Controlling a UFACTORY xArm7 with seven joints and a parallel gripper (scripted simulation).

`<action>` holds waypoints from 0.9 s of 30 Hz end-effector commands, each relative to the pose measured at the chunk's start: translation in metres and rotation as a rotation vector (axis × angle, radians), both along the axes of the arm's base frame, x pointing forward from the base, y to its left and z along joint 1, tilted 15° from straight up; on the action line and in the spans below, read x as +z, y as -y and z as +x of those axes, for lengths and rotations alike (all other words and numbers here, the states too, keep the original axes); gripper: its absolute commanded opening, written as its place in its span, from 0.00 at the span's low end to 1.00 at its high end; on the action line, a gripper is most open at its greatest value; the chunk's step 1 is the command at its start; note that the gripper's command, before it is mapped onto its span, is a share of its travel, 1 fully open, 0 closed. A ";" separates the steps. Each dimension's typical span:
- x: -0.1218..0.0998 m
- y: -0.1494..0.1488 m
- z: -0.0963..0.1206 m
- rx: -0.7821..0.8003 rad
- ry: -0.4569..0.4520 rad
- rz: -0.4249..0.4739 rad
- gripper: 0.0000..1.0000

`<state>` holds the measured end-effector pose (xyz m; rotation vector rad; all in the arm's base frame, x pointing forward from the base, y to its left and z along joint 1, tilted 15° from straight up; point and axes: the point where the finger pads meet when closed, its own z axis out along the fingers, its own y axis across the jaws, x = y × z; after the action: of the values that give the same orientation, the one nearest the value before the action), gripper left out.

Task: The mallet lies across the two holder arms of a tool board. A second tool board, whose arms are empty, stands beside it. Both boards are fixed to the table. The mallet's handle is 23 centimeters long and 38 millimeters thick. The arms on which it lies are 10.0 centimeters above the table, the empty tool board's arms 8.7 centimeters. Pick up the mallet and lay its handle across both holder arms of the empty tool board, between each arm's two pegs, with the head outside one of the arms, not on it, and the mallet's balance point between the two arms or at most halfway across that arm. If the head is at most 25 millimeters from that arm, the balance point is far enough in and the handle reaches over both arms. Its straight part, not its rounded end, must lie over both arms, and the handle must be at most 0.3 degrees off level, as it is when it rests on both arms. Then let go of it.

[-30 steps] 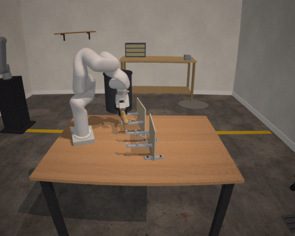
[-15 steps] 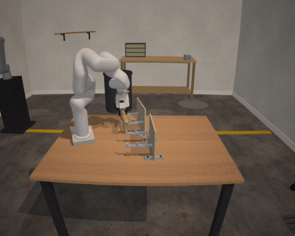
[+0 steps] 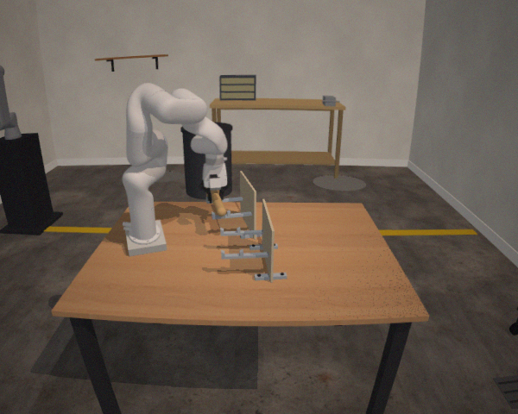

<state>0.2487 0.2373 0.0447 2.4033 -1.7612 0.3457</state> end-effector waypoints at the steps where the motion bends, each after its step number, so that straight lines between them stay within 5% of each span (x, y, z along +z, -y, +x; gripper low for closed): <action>1: 0.018 -0.005 0.001 0.000 0.004 0.002 0.00; 9: 0.038 -0.015 -0.003 0.005 0.004 0.016 0.00; 15: 0.080 -0.024 -0.007 0.003 0.005 0.013 0.00; 21: 0.088 -0.026 -0.009 0.005 0.003 0.018 0.00; 27: 0.096 0.005 0.018 0.003 0.009 0.009 0.00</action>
<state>0.2438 0.2627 0.1328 2.3885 -1.7479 0.3511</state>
